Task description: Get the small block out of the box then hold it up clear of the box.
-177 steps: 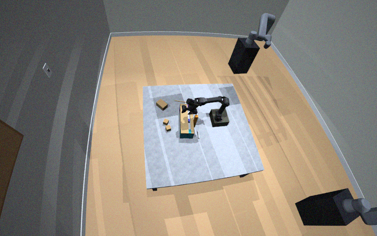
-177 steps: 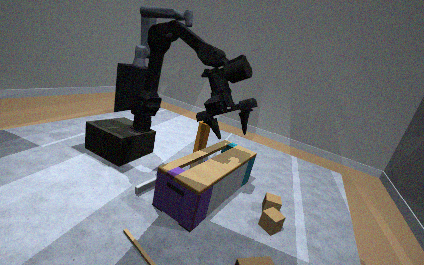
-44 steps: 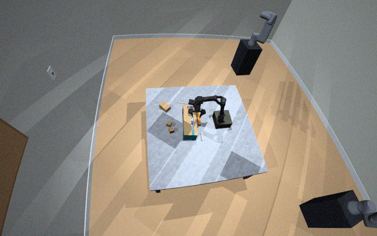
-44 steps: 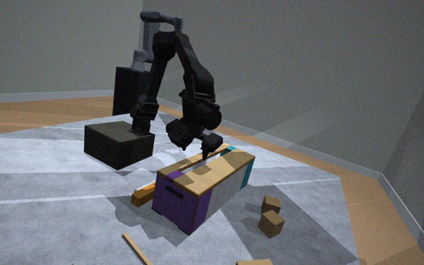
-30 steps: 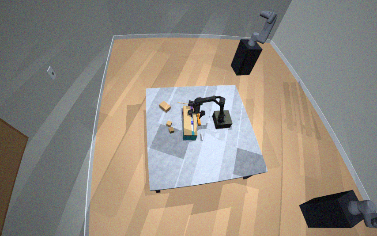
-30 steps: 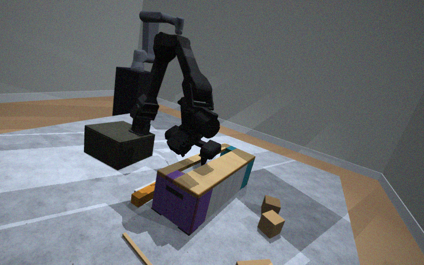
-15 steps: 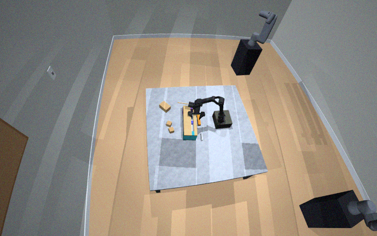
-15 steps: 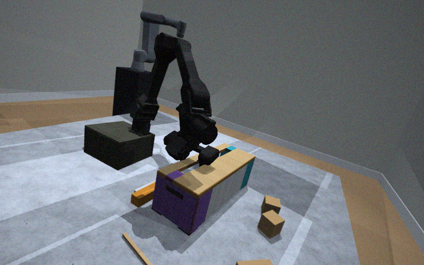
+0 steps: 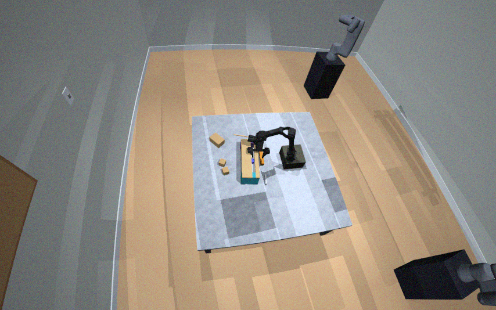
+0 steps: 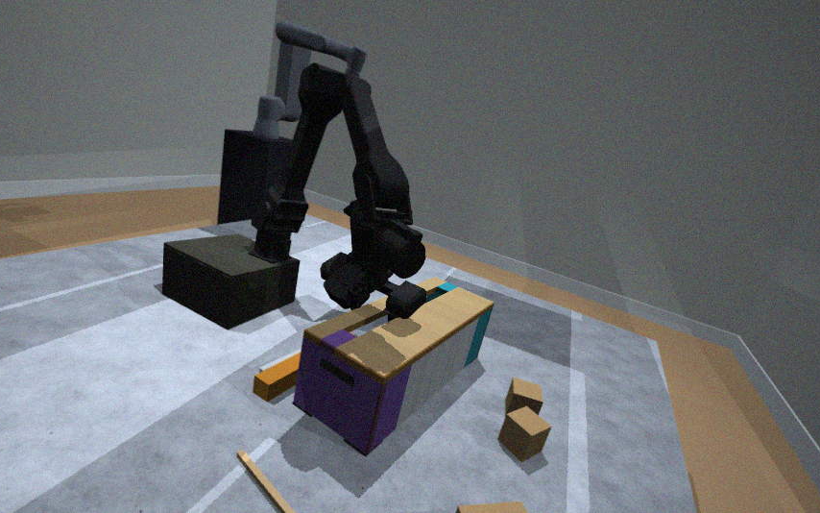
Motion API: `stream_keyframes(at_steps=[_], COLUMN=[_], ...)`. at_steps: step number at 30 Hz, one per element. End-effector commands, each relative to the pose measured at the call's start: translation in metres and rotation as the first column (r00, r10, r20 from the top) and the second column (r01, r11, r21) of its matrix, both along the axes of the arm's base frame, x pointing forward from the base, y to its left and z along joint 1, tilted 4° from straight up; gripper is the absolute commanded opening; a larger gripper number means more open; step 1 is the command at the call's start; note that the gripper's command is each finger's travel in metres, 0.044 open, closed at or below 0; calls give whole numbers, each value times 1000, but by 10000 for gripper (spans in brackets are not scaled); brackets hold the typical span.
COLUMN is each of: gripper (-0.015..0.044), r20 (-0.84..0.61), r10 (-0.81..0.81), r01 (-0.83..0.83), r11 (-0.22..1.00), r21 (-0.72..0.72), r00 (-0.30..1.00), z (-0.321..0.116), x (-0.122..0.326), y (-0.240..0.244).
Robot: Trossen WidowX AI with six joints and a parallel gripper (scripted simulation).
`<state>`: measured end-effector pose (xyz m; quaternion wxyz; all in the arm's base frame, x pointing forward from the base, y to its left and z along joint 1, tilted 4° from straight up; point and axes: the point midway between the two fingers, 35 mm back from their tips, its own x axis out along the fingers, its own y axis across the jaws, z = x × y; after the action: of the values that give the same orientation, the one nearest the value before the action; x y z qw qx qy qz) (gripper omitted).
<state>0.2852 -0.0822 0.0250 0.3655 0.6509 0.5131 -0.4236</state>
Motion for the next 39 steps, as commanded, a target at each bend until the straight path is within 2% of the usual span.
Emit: stream_keyframes(at_steps=[1, 31, 39], gripper=[400, 400, 400], r20=[5, 6, 5], r10=[13, 13, 13], r01=[-13, -13, -13], r11=[1000, 1000, 1000], r21=[7, 13, 11], r00=[1000, 1000, 1000], z=[0, 3, 2], x=[2, 13, 6], y=[13, 66, 50])
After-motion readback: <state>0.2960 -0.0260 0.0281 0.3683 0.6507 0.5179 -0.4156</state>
